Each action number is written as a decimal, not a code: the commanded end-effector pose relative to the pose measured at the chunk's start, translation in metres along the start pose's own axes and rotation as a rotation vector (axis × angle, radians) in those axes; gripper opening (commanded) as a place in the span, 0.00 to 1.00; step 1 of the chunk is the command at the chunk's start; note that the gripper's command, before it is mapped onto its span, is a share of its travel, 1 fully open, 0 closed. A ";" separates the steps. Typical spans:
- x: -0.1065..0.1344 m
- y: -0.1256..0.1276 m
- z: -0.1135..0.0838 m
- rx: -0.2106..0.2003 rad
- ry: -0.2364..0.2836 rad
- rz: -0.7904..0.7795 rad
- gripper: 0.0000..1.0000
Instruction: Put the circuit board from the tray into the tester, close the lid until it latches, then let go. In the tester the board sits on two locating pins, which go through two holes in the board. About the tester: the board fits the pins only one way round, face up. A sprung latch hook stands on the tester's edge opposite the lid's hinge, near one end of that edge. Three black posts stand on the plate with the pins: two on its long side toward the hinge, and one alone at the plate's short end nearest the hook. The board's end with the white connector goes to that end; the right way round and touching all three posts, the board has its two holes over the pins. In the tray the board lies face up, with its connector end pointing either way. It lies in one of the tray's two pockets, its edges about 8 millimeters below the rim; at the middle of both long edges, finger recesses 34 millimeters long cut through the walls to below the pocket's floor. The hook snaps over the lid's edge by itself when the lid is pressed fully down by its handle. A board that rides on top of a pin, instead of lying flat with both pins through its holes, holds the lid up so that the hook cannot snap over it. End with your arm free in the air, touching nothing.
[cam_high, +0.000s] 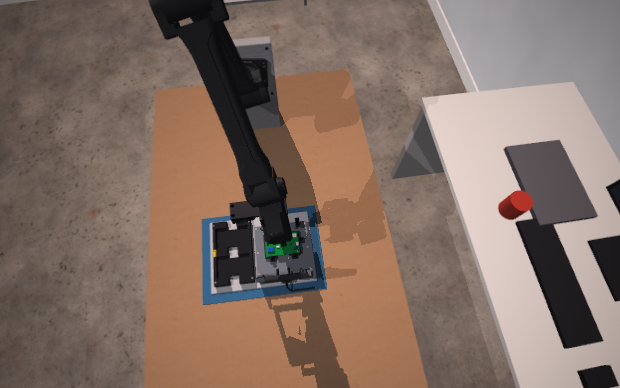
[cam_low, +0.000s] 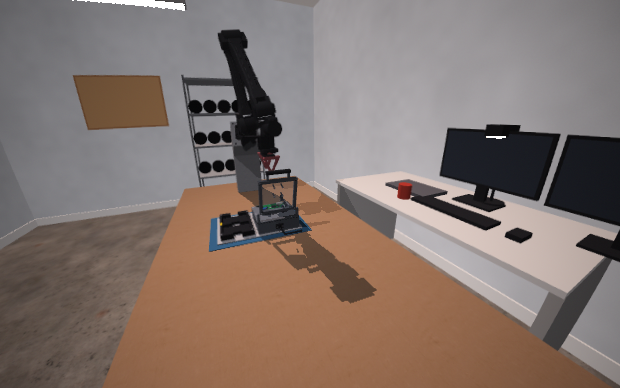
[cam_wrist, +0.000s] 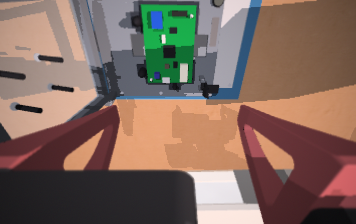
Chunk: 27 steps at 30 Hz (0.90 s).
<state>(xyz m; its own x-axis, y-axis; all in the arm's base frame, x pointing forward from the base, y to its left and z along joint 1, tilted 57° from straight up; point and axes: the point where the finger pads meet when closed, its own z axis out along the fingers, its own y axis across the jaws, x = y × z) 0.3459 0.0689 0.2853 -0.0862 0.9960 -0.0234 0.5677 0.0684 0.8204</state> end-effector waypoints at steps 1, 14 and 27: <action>0.004 0.030 -0.039 -0.075 0.021 0.026 0.92; 0.003 0.031 -0.075 -0.082 0.023 0.029 0.92; 0.003 0.032 -0.082 -0.083 0.023 0.030 0.92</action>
<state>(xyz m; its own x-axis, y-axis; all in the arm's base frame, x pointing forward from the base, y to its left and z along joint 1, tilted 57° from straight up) 0.3016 0.0653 0.3224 -0.0869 0.9961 -0.0144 0.5546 0.0604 0.8299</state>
